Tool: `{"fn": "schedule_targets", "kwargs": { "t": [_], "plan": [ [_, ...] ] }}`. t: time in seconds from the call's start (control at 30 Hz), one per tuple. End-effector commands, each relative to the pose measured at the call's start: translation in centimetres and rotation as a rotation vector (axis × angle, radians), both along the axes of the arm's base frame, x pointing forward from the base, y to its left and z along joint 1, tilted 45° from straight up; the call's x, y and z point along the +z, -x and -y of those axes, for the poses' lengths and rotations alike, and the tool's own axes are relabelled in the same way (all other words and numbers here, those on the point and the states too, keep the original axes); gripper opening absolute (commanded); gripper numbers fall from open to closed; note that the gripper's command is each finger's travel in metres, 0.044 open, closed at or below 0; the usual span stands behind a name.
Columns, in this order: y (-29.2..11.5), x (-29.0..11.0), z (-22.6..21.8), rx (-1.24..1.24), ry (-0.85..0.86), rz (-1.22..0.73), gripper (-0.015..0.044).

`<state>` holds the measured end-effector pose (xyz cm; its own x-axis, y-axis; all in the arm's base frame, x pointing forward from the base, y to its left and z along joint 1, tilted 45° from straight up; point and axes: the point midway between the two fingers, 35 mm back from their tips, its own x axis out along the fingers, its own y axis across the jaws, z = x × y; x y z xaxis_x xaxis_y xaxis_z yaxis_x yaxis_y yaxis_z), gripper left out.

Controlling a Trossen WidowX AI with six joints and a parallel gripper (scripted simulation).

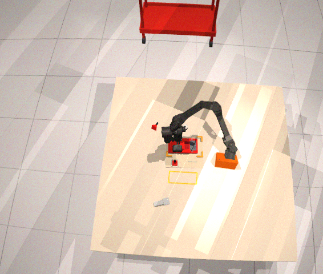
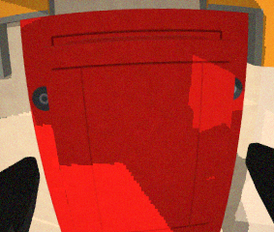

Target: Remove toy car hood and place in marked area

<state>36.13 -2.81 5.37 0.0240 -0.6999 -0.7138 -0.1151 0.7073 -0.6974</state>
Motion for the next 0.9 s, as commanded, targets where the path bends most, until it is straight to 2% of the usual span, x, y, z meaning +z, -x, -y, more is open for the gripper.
{"fn": "schedule_targets", "kwargs": {
  "t": [0.0, 0.87],
  "plan": [
    [0.07, -0.22, 0.19, 0.005, 0.004, -0.008, 0.0440],
    [0.05, -1.12, 1.10, 0.005, 0.005, -0.008, 0.0440]
  ]
}}
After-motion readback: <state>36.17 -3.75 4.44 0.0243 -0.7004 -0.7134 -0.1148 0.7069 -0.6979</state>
